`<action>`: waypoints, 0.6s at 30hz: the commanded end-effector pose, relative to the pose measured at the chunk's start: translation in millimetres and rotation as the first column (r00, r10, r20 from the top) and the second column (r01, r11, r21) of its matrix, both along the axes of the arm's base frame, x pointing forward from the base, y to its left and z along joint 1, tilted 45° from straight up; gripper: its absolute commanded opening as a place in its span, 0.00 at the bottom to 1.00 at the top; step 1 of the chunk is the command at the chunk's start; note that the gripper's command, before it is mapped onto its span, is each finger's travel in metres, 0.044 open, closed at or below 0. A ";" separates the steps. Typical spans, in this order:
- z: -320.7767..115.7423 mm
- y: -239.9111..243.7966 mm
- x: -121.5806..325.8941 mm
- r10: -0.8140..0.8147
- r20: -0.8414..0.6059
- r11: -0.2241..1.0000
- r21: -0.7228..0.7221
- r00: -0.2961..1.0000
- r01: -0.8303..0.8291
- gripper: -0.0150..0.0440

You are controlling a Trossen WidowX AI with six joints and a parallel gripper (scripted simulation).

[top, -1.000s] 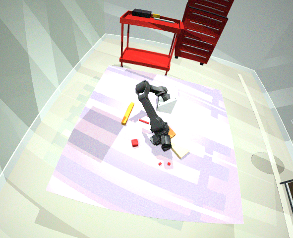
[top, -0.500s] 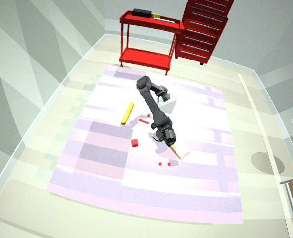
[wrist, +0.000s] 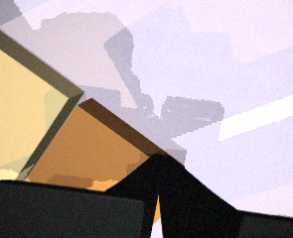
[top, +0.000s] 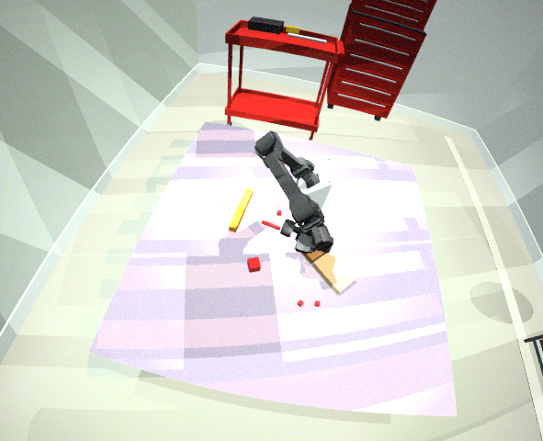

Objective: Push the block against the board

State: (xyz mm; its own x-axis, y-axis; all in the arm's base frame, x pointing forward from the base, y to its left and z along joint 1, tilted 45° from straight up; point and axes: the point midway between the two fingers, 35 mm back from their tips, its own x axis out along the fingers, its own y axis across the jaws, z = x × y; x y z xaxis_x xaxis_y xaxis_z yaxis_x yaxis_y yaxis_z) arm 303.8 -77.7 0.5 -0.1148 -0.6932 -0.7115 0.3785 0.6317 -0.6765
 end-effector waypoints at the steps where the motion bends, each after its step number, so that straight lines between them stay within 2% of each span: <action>1: 0.9 3.9 -10.2 0.094 -0.082 0.995 0.025 0.992 -0.092 0.25; 9: 0.6 8.3 -34.6 0.287 -0.260 0.958 0.091 0.922 -0.273 0.25; 18: -0.4 11.7 -62.9 0.485 -0.429 0.874 0.201 0.762 -0.443 0.25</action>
